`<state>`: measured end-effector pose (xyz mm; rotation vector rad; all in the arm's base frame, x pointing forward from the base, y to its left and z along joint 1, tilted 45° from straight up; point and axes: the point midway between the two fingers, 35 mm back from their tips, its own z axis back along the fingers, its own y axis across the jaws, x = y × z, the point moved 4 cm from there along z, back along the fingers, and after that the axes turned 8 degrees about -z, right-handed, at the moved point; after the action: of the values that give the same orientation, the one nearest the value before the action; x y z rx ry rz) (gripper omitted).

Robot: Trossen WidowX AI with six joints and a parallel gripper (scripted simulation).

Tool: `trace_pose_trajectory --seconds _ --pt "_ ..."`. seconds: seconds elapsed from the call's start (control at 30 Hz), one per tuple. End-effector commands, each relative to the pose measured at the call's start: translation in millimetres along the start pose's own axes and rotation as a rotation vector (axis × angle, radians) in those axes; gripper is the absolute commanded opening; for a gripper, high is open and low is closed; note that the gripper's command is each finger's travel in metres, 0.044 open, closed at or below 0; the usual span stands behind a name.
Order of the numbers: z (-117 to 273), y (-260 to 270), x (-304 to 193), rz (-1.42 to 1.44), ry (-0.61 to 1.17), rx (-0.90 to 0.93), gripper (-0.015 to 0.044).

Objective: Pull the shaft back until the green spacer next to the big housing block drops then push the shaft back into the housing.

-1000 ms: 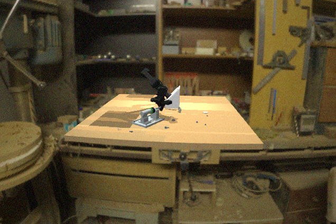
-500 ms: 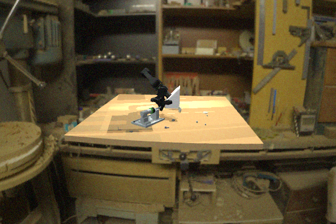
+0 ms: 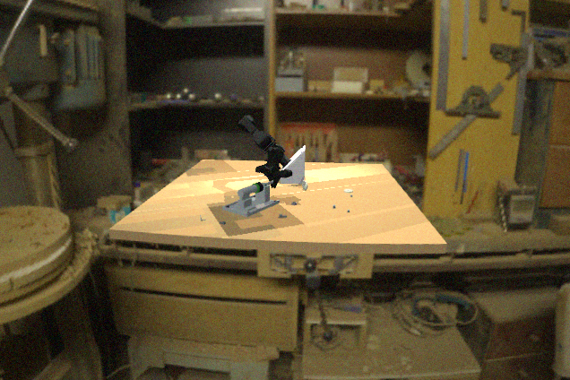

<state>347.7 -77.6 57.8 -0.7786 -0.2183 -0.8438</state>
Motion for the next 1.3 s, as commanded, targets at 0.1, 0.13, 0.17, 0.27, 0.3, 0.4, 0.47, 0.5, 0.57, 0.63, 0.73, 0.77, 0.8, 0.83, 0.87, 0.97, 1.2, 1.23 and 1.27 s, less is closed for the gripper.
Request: trace_pose_trajectory --seconds 0.1,0.13,0.17,0.27,0.3,0.4,0.47,0.5,0.57,0.63,0.73,0.77,0.8,0.83,0.87,0.97,1.2,1.23,1.27 --pt "0.0 -0.3 -1.4 -0.002 0.003 0.000 0.0000" --pt "0.0 -0.3 -1.5 -0.002 0.003 0.000 0.0000" --pt "0.0 -0.3 -1.6 -0.002 0.003 0.000 0.0000" --pt "0.0 -0.3 -1.9 -0.002 0.003 0.000 0.0000" --pt "0.0 -0.4 -2.0 -0.002 0.003 0.000 0.0000" --pt "0.0 -0.4 -2.3 -0.002 0.003 0.000 0.0000" --pt "0.0 -0.4 -2.5 -0.002 0.003 0.000 0.0000" --pt "0.0 -0.4 -2.6 -0.002 0.003 0.000 0.0000" --pt "0.0 -0.5 -2.8 -0.002 0.003 0.000 0.0000" --pt "0.0 -0.5 -3.0 -0.002 0.003 0.000 0.0000" --pt "0.0 -0.5 -3.3 -0.002 0.003 0.000 0.0000" --pt "0.0 -0.5 -3.4 -0.002 0.003 0.000 0.0000" --pt "0.0 -0.5 -3.4 -0.002 0.003 0.000 0.0000" --pt "0.0 -0.6 -3.6 -0.002 0.003 0.000 0.0000" --pt "0.0 -0.6 -3.6 -0.002 0.003 0.000 0.0000" --pt "0.0 -0.6 -4.0 -0.002 0.003 0.000 0.0000" --pt "0.0 -0.7 -4.6 -0.002 0.003 0.000 0.0000" --pt "0.0 -0.7 -4.8 -0.002 0.003 0.000 0.0000" --pt "0.0 -0.7 -4.8 -0.002 0.003 0.000 0.0000"
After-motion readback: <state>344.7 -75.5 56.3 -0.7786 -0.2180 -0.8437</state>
